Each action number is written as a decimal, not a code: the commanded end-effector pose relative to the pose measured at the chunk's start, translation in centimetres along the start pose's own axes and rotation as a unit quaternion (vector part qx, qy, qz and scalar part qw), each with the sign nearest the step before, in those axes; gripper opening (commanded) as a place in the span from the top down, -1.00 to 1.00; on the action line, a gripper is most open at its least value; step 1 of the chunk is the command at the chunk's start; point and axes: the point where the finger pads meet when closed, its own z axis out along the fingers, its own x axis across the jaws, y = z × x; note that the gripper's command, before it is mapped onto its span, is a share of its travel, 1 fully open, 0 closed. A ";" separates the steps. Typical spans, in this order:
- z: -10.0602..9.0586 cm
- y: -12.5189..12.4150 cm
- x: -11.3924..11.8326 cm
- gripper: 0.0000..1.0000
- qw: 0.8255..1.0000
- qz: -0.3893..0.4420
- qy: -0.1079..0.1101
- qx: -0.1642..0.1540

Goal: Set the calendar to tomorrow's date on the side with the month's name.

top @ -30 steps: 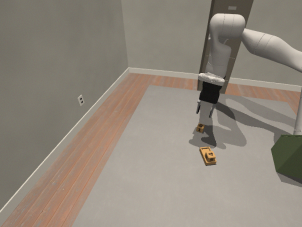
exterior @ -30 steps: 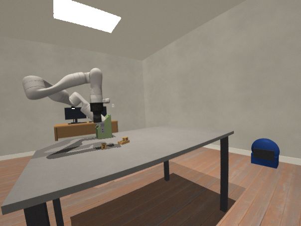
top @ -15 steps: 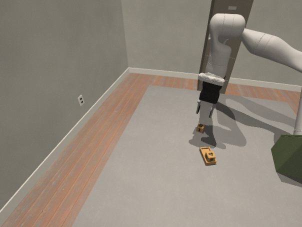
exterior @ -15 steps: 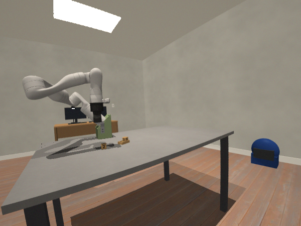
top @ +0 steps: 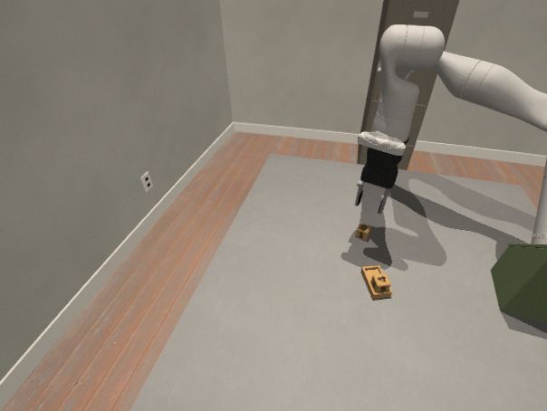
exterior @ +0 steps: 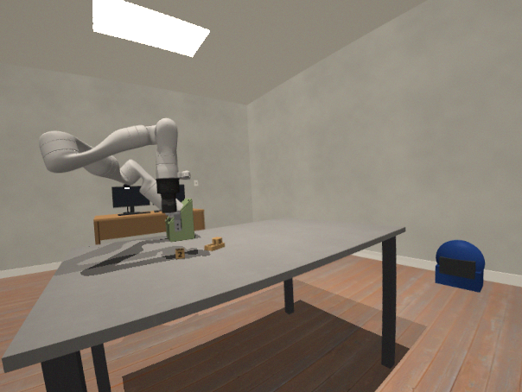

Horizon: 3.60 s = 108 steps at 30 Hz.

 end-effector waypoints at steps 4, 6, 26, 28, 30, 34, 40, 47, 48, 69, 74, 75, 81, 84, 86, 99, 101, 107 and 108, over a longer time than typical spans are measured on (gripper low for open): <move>-0.1 -0.1 0.1 -1.00 1.000 0.029 0.001 0.000; 0.0 -0.2 0.1 -1.00 0.999 0.046 0.001 0.000; 0.2 -0.6 0.4 -1.00 0.964 0.267 0.001 0.001; 0.3 -0.6 0.4 -1.00 0.959 0.283 0.001 0.001; 0.3 -0.6 0.5 -1.00 0.949 0.315 0.001 0.001; 0.4 -0.6 0.5 -1.00 0.925 0.380 0.001 0.001; 0.5 -0.5 0.5 -1.00 0.882 0.472 0.001 0.001; 0.6 -0.3 0.4 -1.00 0.842 0.539 0.001 0.001; 0.7 -0.3 0.4 -1.00 0.834 0.551 0.001 0.001; 0.9 0.1 0.0 -1.00 0.728 0.686 0.000 0.001; 0.9 0.1 0.0 -1.00 0.720 0.694 0.000 0.001; 0.9 0.1 0.0 -1.00 0.719 0.695 0.000 0.001; 0.9 0.1 0.0 -1.00 0.718 0.696 0.000 0.001; 0.9 0.1 0.0 -0.74 0.718 0.696 0.000 0.001; 0.9 0.1 0.0 -0.74 0.718 0.696 0.000 0.001; 0.9 0.1 0.0 -0.74 0.718 0.696 0.000 0.001; 0.9 0.1 0.0 -0.74 0.718 0.696 0.000 0.001; 0.9 0.1 0.0 -0.74 0.718 0.696 0.000 0.001; 0.9 0.1 0.0 -0.74 0.718 0.696 0.000 0.001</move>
